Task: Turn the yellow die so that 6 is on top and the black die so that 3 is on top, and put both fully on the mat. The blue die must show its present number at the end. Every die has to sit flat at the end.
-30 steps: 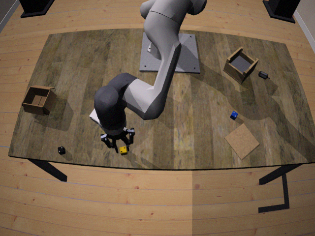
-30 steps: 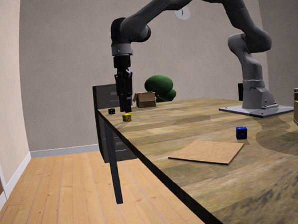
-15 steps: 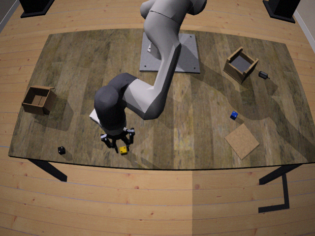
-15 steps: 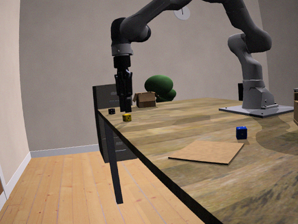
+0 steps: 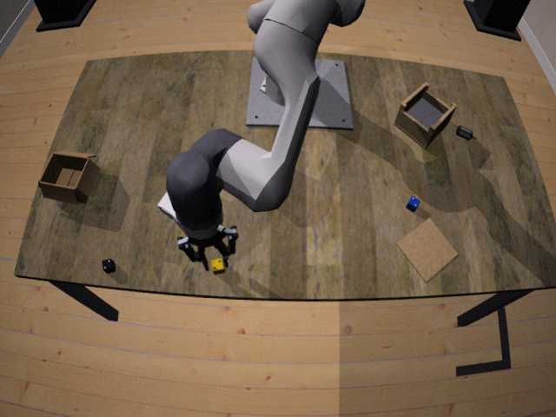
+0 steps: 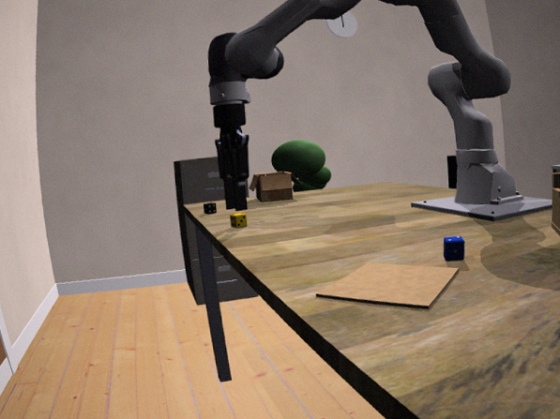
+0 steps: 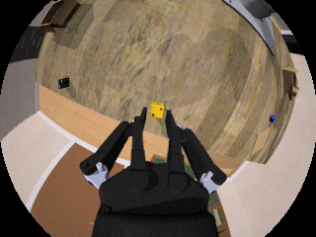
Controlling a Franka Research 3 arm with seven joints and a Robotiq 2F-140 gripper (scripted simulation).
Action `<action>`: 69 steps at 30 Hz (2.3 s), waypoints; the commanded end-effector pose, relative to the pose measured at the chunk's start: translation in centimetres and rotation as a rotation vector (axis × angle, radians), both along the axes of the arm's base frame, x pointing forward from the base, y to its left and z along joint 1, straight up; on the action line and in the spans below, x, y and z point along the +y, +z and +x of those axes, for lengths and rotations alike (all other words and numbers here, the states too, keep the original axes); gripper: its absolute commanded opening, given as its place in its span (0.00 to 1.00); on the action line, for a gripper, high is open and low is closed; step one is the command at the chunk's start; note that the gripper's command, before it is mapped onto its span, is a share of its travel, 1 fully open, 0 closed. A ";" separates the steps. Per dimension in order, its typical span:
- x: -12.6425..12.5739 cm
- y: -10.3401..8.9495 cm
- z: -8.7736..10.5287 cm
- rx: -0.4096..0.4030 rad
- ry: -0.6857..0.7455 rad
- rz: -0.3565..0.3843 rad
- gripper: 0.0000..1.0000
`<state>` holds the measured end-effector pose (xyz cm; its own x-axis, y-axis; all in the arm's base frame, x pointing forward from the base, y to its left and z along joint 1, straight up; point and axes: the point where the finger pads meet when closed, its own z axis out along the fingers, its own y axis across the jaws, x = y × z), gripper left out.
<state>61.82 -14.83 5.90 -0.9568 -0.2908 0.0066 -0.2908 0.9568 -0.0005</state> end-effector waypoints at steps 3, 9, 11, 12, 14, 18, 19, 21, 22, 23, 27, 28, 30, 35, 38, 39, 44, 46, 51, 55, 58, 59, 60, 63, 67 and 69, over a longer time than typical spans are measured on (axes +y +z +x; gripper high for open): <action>0.0 -0.2 -0.1 0.000 0.000 0.002 0.35; 0.0 -0.2 -0.1 0.000 0.000 0.002 0.35; 0.0 -0.2 -0.1 0.000 0.000 0.002 0.35; 0.0 -0.2 -0.1 0.000 0.000 0.002 0.35; 0.0 -0.2 -0.1 0.000 0.000 0.002 0.35; 0.0 -0.2 -0.1 0.000 0.000 0.002 0.35; 0.0 -0.2 -0.1 0.000 0.000 0.002 0.35; 0.0 -0.2 -0.1 0.000 0.000 0.002 0.35; 0.0 -0.2 -0.1 0.000 0.000 0.002 0.35; 0.0 -0.2 -0.1 0.000 0.000 0.002 0.35; 0.0 -0.2 -0.1 0.000 0.000 0.002 0.35; 0.0 -0.2 -0.1 0.000 0.000 0.002 0.35; 0.0 -0.2 -0.1 0.000 0.000 0.002 0.35; 0.0 -0.2 -0.1 0.000 0.000 0.002 0.35; 0.0 -0.2 -0.1 0.000 0.000 0.002 0.35; 0.0 -0.2 -0.1 0.000 0.000 0.002 0.35; 0.0 -0.2 -0.1 0.000 0.000 0.002 0.35; 0.0 -0.2 -0.1 0.000 0.000 0.002 0.35; 0.0 -0.3 -0.1 0.000 0.000 0.002 0.35; 0.0 -0.5 -0.1 0.000 0.000 0.002 0.35; 0.0 -0.9 -0.1 0.000 0.000 0.002 0.35; 0.0 -1.1 -0.1 0.000 0.000 0.002 0.35; 0.0 -1.3 -0.1 0.000 0.000 0.002 0.35; 0.0 -1.9 -0.1 0.000 0.000 0.002 0.35; 0.0 -2.7 -0.1 0.000 0.000 0.002 0.35; 0.0 -3.1 -0.1 0.000 0.000 0.002 0.35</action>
